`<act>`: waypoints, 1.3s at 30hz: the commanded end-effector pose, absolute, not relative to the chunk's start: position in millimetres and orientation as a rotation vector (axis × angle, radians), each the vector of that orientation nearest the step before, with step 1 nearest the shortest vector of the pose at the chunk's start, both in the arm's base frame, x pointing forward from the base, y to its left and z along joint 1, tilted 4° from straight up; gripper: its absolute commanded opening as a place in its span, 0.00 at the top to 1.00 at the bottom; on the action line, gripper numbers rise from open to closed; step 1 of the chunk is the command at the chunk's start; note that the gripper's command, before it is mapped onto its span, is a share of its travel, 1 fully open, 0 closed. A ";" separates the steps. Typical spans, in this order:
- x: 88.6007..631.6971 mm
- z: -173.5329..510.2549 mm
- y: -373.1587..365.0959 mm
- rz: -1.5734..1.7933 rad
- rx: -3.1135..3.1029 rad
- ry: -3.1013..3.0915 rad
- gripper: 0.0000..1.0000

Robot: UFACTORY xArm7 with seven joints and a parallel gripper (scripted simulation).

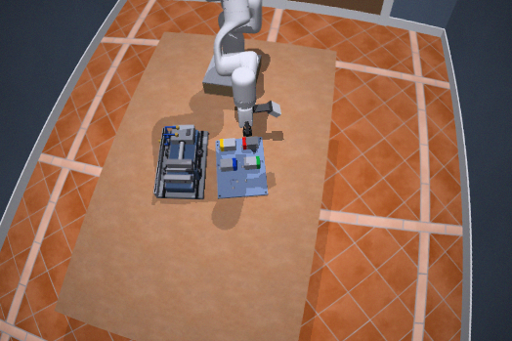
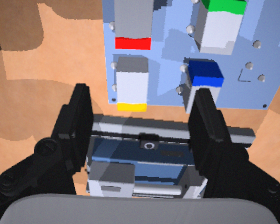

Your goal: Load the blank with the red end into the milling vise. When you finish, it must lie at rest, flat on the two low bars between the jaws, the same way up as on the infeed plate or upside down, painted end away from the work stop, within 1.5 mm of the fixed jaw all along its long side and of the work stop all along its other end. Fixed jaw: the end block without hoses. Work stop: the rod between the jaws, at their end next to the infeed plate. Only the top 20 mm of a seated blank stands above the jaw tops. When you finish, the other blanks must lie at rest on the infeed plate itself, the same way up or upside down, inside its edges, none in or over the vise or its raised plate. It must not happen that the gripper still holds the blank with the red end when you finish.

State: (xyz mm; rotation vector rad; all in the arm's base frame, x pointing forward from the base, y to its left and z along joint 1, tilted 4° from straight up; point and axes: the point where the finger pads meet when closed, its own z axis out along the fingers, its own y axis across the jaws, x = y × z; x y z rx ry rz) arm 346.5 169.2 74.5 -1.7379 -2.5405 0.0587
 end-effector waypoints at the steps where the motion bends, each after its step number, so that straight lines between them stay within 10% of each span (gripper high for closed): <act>1: 337.9 50.7 173.4 0.055 -1.739 -2.542 0.30; 39: 330.4 32.2 176.0 0.055 -1.739 -2.542 0.30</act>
